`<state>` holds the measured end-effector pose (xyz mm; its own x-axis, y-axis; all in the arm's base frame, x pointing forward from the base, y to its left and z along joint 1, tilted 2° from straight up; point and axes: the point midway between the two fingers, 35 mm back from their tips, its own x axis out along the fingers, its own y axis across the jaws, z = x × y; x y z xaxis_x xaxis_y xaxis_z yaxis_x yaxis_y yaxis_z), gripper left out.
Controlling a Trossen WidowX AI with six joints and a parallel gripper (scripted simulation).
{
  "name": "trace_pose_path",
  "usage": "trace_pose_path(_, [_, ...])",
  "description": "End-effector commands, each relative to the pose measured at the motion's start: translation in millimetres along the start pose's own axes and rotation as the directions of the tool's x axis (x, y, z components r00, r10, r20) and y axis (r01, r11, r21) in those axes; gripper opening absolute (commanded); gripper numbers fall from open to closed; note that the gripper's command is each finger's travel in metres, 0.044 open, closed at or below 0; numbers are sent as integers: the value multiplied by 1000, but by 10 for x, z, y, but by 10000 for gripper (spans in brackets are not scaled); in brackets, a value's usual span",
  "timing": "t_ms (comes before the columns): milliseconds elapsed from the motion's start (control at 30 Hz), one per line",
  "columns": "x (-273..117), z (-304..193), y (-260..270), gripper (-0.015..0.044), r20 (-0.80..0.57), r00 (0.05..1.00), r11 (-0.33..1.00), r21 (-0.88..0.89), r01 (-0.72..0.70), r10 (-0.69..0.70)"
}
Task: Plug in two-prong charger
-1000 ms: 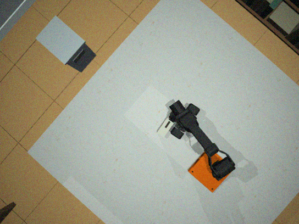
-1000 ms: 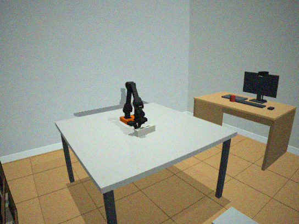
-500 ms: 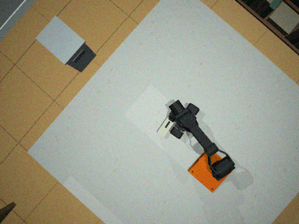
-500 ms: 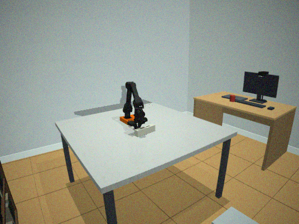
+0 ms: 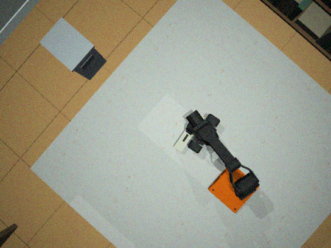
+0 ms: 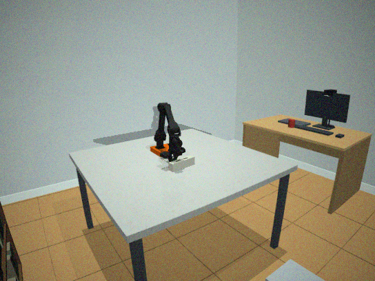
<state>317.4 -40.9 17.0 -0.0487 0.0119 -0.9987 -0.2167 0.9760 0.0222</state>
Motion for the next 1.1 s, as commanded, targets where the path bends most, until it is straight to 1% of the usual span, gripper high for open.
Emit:
trace_pose_path(0, [-1, 23, -2, 0, 0, 1000, 1000, 3, -1, 1])
trace_pose_path(1067, [-10, 114, -4, 0, 0, 1000, 1000, 3, -1, 1])
